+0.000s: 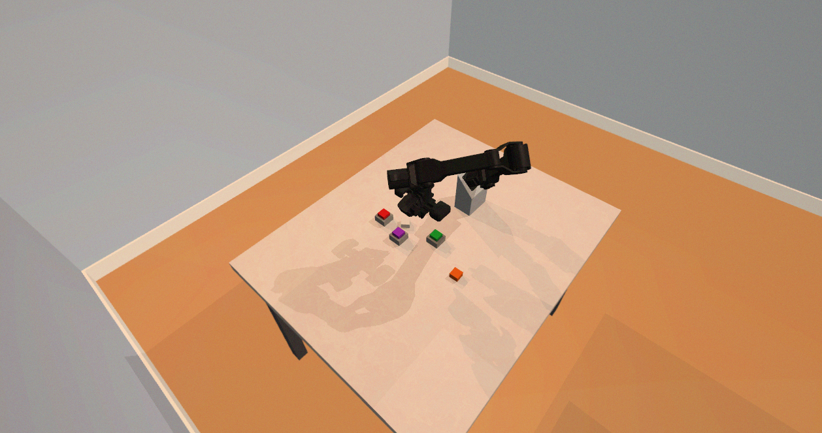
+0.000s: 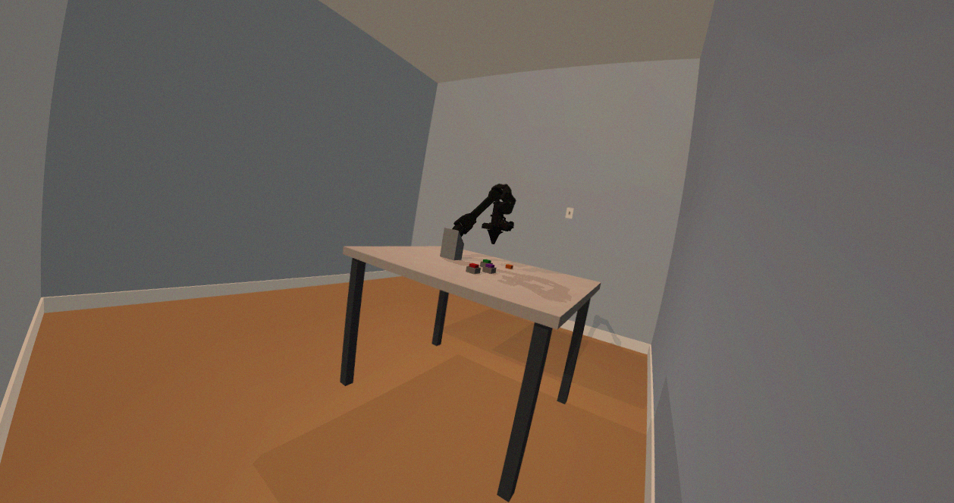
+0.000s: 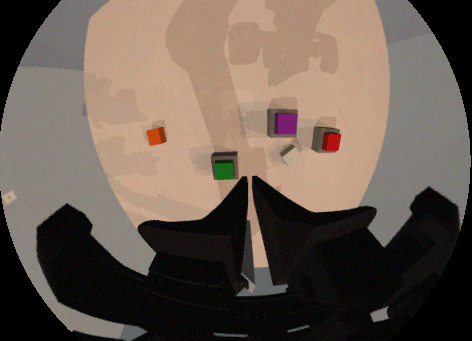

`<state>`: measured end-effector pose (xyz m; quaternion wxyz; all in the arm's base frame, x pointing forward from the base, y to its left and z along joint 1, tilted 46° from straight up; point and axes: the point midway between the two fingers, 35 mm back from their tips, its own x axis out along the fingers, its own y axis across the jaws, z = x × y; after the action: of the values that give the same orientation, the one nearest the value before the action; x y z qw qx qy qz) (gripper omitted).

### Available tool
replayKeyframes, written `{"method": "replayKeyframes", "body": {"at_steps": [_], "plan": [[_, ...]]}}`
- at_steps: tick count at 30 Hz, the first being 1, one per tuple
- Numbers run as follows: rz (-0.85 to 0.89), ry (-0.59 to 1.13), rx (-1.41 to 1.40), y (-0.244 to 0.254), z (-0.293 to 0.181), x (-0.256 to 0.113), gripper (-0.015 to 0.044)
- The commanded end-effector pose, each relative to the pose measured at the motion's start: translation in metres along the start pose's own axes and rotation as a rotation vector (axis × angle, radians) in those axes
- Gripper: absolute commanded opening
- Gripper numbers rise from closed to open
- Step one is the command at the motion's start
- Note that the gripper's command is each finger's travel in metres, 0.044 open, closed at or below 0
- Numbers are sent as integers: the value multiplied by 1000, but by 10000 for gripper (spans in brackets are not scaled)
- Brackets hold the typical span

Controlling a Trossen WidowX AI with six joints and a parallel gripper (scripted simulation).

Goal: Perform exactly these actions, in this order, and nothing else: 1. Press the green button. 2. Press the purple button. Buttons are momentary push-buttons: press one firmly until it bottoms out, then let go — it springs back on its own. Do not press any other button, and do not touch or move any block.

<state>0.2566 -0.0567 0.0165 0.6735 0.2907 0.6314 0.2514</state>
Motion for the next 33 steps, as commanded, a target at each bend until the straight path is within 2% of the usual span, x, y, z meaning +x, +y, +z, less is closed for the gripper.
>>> {"method": "replayKeyframes", "body": {"at_steps": [1,4,11,14,16,33], "plan": [[-2,2,1,-42,27,0,20],[-3,2,0,-67,39,4,20],[-3,1,0,-69,40,8,20],[-2,1,0,-69,41,53,20],[0,1,-1,-68,40,66,20],[0,1,-1,-69,40,85,20]]}}
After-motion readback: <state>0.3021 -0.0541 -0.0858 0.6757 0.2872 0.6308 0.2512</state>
